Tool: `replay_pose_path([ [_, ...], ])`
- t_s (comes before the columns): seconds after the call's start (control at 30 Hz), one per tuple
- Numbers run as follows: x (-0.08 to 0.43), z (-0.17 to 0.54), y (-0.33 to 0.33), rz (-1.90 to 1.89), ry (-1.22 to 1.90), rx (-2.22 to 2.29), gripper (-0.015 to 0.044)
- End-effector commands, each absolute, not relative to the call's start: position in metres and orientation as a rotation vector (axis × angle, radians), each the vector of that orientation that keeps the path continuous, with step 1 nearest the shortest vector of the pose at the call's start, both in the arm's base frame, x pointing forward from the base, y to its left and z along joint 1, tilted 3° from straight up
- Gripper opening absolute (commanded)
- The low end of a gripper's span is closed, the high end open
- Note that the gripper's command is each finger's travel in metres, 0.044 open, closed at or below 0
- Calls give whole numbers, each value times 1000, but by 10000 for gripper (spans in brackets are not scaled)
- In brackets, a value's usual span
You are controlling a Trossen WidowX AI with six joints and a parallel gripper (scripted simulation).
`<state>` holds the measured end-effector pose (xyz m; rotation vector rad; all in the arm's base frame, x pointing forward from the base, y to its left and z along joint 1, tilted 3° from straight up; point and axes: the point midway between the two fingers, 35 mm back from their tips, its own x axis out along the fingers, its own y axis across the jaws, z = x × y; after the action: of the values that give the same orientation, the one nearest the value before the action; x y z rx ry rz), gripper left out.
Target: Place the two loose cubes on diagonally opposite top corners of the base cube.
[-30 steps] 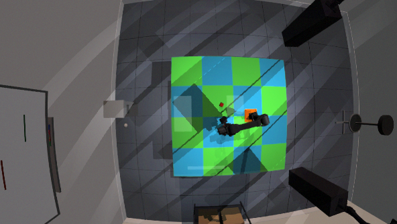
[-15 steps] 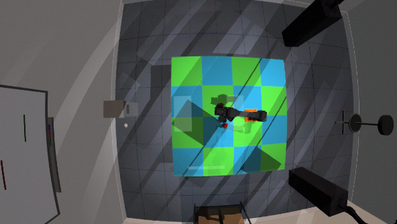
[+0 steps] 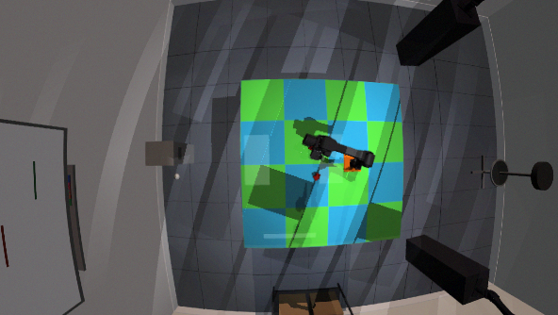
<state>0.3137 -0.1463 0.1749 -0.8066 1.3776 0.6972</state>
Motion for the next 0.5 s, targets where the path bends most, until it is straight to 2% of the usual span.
replay_pose_path([
  [0.0,316,157,-149,711,1378,-804,265],
  [0.2,318,117,-150,711,1378,-804,265],
  [0.47,319,107,-150,711,1378,-804,265],
])
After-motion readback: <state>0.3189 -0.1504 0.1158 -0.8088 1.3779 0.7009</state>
